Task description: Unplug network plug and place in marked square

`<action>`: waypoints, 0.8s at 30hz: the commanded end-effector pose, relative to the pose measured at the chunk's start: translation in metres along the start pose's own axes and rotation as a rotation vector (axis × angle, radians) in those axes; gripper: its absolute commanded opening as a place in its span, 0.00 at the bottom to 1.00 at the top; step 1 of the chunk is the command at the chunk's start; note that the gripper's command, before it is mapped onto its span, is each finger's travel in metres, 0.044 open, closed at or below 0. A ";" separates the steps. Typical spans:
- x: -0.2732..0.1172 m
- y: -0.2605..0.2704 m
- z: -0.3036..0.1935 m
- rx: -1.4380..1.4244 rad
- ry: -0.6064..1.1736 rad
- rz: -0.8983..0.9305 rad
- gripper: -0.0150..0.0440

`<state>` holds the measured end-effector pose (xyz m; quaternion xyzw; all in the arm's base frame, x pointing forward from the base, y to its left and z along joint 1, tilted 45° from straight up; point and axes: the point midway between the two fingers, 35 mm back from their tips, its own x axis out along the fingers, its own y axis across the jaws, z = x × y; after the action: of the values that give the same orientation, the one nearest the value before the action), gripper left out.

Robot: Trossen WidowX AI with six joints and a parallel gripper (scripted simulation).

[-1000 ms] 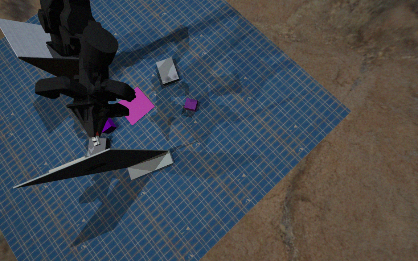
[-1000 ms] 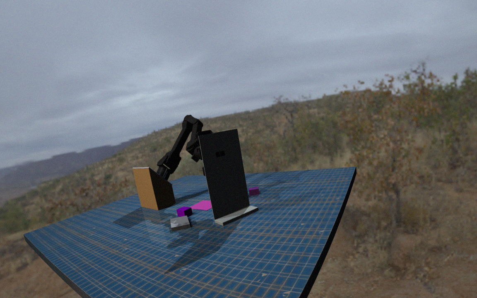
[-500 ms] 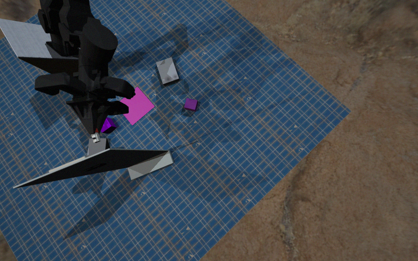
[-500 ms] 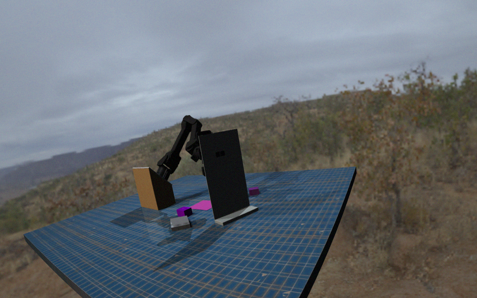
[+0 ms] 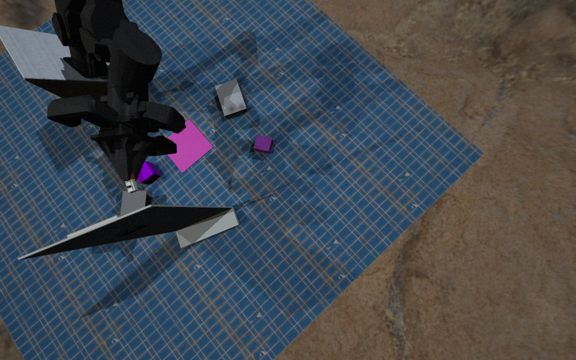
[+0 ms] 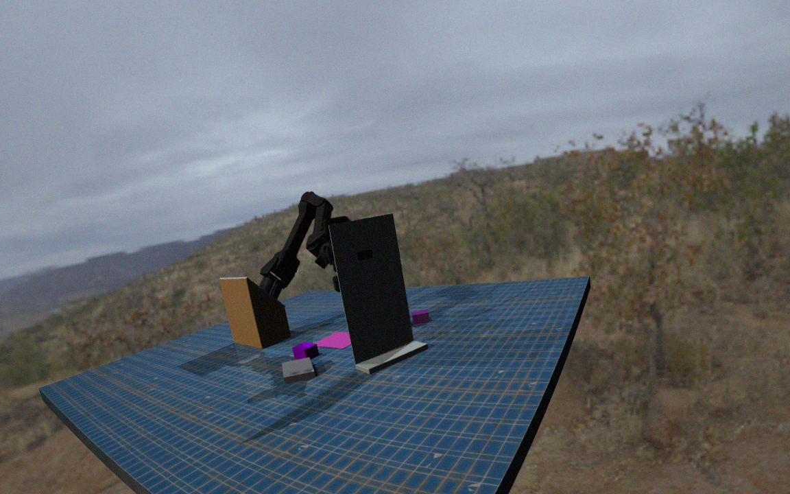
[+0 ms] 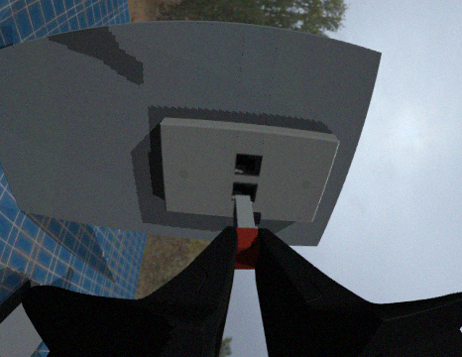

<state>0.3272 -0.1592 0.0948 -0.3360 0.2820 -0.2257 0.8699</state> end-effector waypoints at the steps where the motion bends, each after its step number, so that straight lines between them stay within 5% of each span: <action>1: -0.002 0.000 -0.001 0.005 0.003 -0.002 0.25; 24: -0.017 -0.044 -0.008 0.002 0.004 -0.001 0.25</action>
<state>0.3053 -0.1786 0.1210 -0.3328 0.2839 -0.2266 0.8702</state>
